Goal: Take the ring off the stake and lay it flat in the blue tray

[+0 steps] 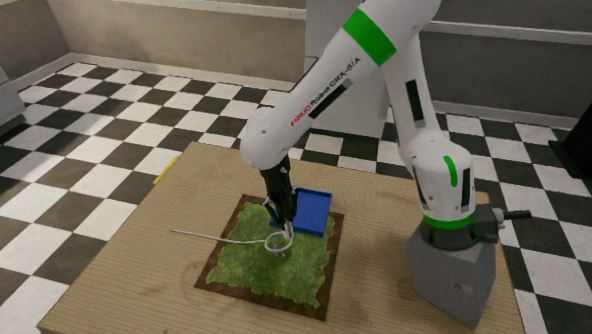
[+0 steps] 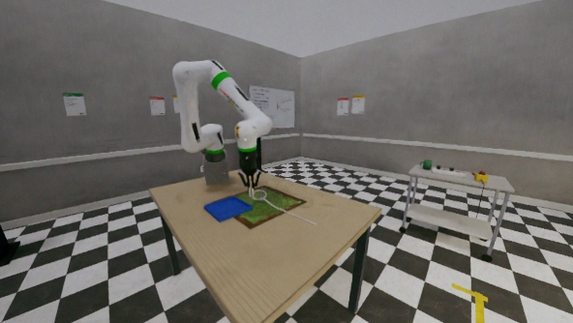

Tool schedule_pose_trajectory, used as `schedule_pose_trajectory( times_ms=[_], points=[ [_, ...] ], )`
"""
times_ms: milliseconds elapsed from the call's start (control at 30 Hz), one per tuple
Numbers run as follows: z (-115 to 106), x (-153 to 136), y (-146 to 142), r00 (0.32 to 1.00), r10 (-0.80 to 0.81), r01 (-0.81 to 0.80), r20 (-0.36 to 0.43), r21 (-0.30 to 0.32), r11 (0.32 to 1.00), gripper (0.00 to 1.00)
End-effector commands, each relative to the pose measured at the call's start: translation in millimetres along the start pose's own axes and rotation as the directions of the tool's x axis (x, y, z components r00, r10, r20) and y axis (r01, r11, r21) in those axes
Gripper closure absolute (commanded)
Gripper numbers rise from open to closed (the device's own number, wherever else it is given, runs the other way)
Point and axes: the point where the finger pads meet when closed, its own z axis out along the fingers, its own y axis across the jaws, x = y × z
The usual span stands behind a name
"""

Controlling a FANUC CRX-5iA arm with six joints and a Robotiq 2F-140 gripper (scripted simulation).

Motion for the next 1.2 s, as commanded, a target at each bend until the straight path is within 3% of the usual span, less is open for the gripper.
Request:
schedule_pose_trajectory(
  times_ms=[0, 300, 633, 1000, 1167],
  points=[
    [-0.6, -0.1, -0.5, 1.000, 0.000, 0.000, -0.016, 0.001, 1.000, 0.90],
    [-0.6, -0.5, -0.3, 0.999, 0.000, 0.000, -0.033, 0.000, 1.000, 0.90],
    [-3.1, -5.4, -0.3, 0.986, 0.000, 0.000, -0.166, 0.000, 1.000, 0.90],
    [-3.0, -5.9, -0.5, 0.984, 0.000, 0.000, -0.181, 0.001, 1.000, 0.90],
    [-2.6, -7.1, -0.3, 0.975, 0.000, 0.000, -0.222, 0.001, 1.000, 0.90]
  ],
)
